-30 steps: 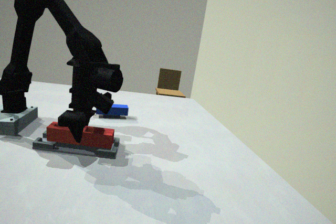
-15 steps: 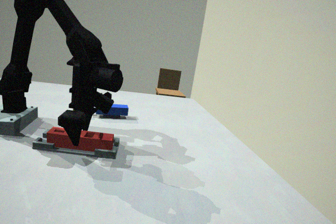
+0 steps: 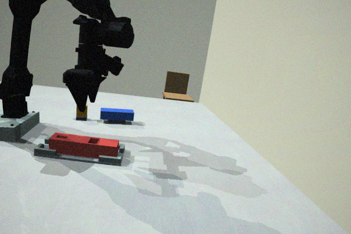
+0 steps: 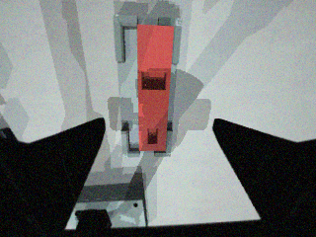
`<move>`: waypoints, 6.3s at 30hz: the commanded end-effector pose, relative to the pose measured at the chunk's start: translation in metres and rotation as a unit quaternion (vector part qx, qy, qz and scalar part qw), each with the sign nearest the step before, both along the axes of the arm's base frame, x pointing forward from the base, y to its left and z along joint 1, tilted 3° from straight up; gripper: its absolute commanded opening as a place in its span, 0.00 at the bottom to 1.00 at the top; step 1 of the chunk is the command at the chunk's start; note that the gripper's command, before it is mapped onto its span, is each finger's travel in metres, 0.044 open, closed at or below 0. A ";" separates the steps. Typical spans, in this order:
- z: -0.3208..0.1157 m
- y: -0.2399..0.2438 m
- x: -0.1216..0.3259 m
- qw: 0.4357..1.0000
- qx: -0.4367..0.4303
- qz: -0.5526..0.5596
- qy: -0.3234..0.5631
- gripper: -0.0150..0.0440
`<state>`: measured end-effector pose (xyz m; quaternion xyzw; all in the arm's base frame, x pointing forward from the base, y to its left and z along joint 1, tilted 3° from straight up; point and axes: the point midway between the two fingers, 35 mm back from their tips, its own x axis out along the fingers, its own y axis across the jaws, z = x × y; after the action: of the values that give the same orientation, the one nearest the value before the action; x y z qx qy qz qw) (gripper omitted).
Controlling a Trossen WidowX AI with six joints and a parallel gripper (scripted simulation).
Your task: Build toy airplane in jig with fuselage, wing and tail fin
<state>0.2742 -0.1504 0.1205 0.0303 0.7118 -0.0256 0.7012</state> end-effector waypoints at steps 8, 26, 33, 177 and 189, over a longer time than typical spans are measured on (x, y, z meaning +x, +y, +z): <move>0.000 0.000 0.000 0.995 0.005 0.100 0.007 1.00; -0.006 0.241 0.071 0.995 0.014 0.102 0.002 1.00; -0.007 0.284 0.064 0.995 0.016 0.103 0.003 1.00; 0.001 0.182 0.079 0.945 0.014 0.326 -0.003 0.25; -0.006 0.143 0.076 0.914 0.013 0.407 -0.004 0.25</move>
<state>0.3517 0.0015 0.1137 -0.2368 0.6676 0.2611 0.6558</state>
